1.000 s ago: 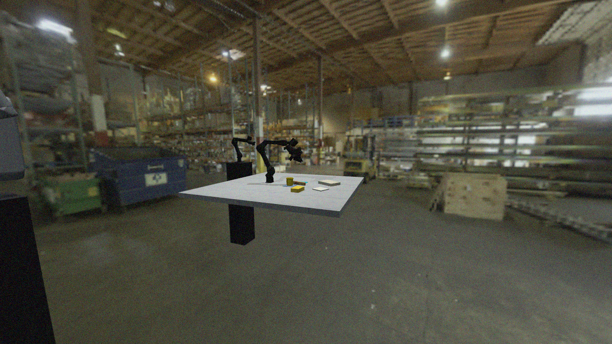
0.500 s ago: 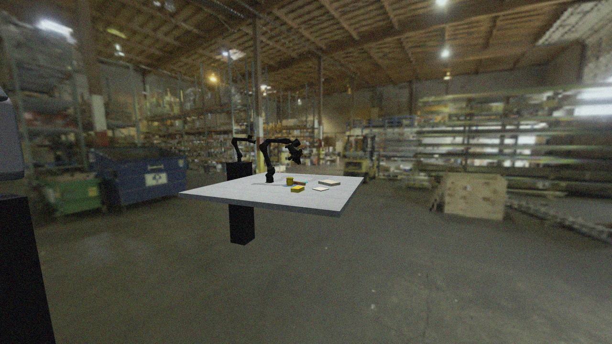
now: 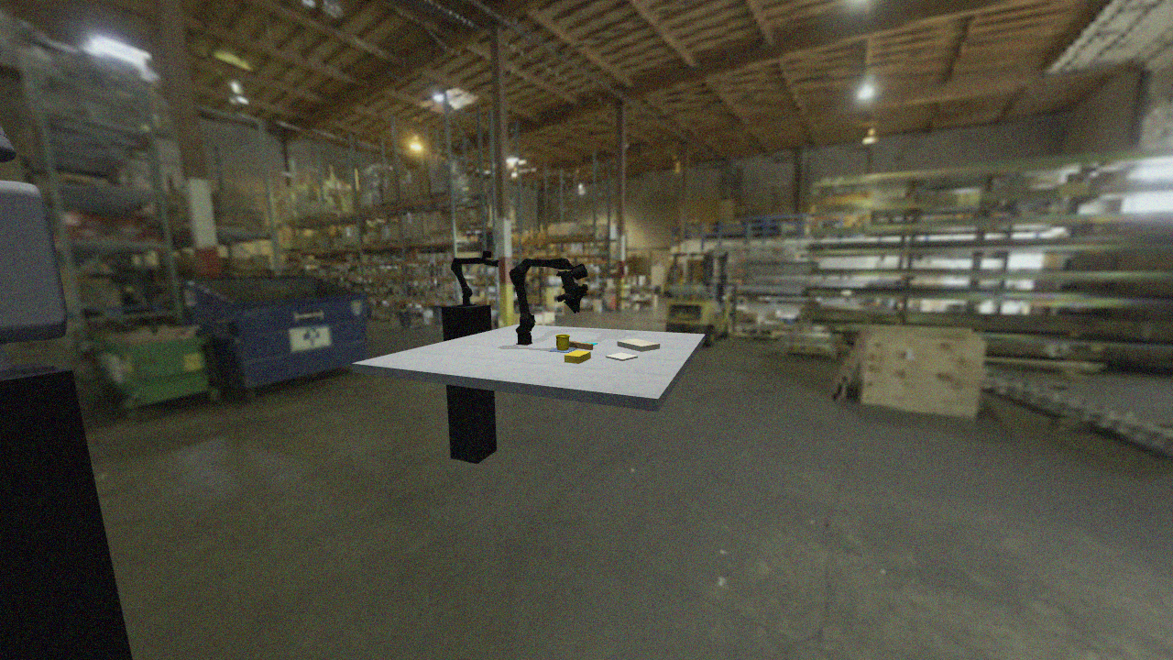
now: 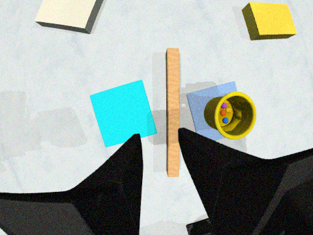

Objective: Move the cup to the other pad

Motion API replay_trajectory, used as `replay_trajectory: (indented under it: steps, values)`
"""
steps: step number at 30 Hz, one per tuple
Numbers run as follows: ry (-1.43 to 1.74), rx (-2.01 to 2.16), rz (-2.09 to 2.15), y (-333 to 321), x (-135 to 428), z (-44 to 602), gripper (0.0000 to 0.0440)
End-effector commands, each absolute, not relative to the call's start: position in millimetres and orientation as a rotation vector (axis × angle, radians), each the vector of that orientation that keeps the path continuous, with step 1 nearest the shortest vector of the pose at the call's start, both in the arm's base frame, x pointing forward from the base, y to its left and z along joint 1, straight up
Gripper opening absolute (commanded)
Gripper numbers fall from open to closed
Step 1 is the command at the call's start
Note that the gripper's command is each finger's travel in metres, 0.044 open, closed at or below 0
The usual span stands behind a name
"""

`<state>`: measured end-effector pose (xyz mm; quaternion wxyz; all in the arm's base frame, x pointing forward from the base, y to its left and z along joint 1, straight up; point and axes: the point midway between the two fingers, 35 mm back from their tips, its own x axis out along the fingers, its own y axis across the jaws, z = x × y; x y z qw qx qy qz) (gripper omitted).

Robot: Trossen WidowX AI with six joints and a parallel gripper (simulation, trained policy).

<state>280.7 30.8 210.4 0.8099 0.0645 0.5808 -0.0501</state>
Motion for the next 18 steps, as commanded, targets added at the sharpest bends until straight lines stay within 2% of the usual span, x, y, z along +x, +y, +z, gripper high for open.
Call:
replay_trajectory:
  steps: [1, 18]
  values:
    - [1.302, 0.108, -0.119, 24.7, 279.2, 204.9, 0.0118]
    - [1.509, 0.034, -0.152, -4.0, 268.8, 175.0, 0.0120]
